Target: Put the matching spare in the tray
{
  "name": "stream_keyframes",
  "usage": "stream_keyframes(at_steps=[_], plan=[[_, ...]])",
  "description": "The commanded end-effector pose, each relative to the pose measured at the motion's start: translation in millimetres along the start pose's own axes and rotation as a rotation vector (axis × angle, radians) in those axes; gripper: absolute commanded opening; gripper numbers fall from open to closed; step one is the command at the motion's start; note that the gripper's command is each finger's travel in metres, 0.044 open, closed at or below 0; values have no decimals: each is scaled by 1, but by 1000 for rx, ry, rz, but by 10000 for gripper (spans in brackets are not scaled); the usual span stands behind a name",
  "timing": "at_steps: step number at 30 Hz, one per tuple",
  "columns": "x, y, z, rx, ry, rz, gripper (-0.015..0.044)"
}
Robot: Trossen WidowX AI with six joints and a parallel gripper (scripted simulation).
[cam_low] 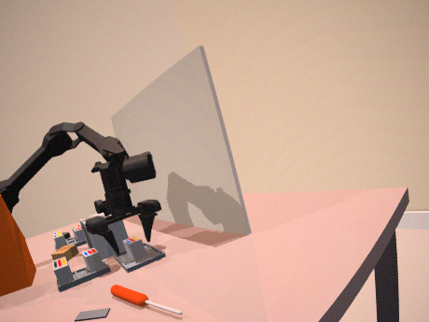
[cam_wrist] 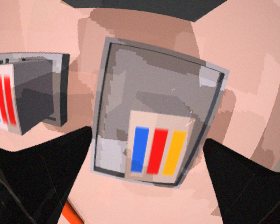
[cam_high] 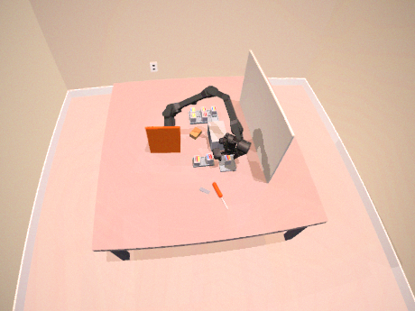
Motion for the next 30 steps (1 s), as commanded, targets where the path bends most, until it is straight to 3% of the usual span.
stream_keyframes(at_steps=[1, 4, 6, 30], plan=[[41, -3, -4, 2, -15, 12, 440], [93, -2, 0, -1, -16, 10, 440], [105, -2, 2, -1, -17, 9, 440], [104, -4, 0, -5, -41, 16, 440]])
Point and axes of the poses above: the point midway between the two fingers, 35 mm back from their tips, its own x axis back along the fingers, its own z axis across the jaws, y = z × x, the point moved 7 cm from there along x, back along the fingers, and after that the axes turned 10 degrees about -x, right-handed, at the moved point
